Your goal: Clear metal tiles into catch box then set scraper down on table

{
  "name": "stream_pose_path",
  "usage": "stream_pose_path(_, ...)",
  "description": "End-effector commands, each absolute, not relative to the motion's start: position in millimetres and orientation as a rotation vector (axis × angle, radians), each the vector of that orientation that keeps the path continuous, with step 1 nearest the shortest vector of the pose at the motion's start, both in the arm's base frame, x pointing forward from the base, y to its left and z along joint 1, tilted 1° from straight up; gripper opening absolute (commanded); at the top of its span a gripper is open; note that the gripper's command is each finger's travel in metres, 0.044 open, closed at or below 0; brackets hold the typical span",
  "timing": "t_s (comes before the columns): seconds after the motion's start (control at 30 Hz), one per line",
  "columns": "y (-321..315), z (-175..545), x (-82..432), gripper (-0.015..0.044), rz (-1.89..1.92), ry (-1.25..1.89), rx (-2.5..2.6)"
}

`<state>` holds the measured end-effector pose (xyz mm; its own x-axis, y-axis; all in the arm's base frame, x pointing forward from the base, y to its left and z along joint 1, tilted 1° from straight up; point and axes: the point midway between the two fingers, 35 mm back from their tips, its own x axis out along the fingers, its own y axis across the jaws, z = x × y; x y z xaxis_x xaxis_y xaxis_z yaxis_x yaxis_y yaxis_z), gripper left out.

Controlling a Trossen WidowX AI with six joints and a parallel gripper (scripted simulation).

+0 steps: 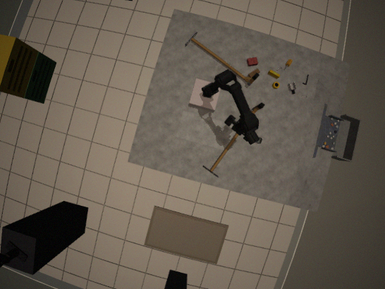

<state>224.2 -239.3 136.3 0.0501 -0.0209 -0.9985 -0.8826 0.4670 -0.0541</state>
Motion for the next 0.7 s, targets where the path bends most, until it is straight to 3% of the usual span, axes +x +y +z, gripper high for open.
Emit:
stream_pose_path(0.0,-239.5,123.1,223.9,0.0,0.822,1.373,-0.869)
stream_pose_path(0.67,-244.4,70.5,229.5,0.0,0.839,1.366,-0.887)
